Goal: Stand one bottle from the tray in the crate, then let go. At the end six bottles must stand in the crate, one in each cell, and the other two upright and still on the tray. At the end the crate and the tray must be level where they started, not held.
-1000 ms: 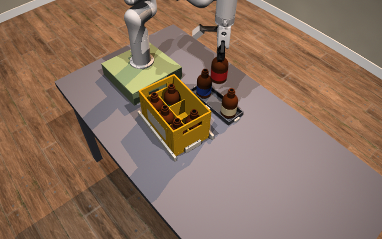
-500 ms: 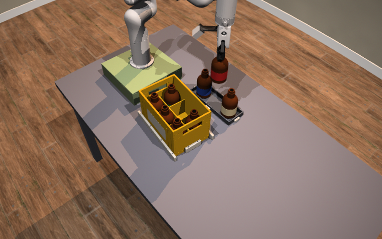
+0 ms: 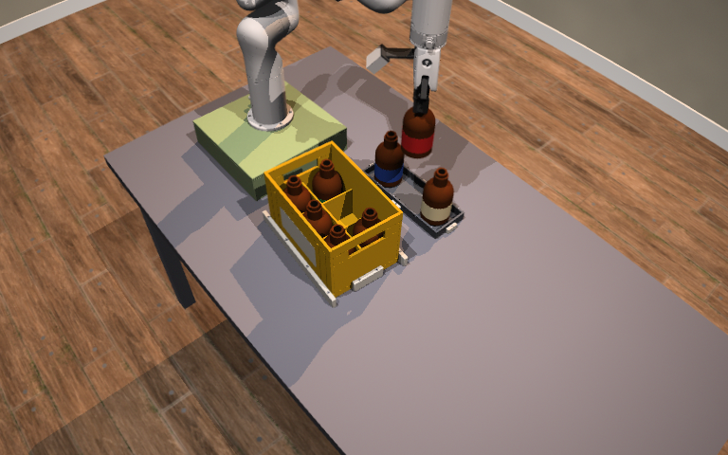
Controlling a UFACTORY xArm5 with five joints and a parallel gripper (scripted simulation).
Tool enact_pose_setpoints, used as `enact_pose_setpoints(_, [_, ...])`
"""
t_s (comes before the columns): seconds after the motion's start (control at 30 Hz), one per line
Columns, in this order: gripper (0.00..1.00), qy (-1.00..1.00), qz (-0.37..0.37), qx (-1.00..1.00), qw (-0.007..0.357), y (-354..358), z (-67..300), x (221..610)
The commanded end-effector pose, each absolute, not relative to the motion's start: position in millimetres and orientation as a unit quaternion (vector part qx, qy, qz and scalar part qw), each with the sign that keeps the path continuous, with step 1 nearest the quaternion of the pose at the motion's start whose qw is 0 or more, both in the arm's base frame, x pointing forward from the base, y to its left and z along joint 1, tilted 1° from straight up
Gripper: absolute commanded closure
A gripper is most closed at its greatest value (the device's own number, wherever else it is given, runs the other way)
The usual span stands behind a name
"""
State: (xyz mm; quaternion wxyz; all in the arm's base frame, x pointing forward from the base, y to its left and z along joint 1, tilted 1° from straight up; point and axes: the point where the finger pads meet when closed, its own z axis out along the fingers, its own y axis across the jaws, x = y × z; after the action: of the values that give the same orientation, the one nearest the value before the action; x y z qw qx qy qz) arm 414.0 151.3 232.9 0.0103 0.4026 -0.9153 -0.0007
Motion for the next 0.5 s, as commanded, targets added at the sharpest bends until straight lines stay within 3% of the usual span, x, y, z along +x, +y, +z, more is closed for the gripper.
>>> enact_pose_setpoints(0.0, [1.0,-0.915,-0.001,0.403,0.008,151.4,237.5,415.1])
enact_pose_setpoints(0.47, [1.0,-0.915,-0.001,0.403,0.008,151.5,251.6,415.3])
